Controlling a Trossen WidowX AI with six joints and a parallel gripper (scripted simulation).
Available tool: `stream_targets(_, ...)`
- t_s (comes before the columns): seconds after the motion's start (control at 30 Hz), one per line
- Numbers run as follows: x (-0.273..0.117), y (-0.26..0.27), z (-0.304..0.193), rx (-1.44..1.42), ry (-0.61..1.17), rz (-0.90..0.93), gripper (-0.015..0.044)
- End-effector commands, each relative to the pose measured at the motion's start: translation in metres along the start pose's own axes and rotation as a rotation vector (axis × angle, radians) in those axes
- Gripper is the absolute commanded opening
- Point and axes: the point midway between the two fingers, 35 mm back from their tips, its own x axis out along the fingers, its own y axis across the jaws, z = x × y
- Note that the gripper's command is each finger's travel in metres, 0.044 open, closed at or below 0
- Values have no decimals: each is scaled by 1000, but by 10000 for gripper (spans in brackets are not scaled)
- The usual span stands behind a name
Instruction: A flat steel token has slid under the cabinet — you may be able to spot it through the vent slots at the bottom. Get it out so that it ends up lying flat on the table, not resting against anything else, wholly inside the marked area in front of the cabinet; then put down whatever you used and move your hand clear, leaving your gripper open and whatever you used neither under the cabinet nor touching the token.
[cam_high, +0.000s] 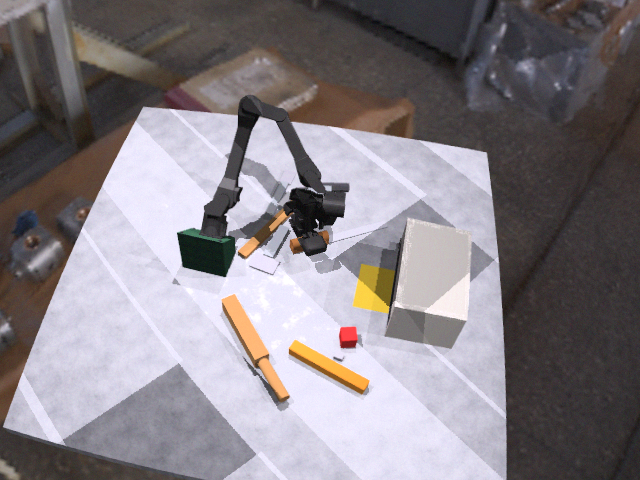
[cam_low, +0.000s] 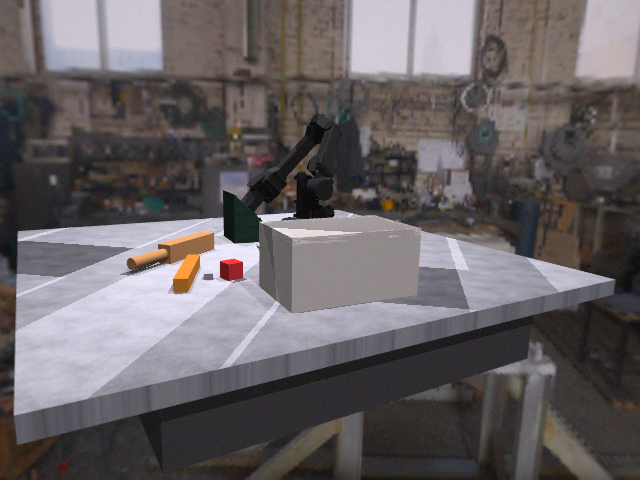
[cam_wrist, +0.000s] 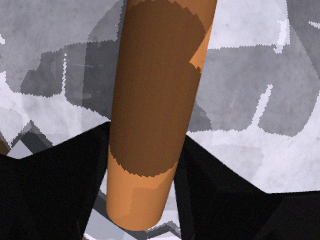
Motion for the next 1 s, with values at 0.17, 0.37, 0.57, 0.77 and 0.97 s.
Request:
stream_targets(0.17,-1,11,4,0,-4,-1,0)
stream_targets(0.37,-1,18,7,0,-4,-1,0)
stream_targets(0.57,-1,25,9,0,-4,-1,0)
stream_targets(0.77,-1,32,12,0,-4,0,0)
stream_targets(0.97,-1,40,14,0,-5,0,0)
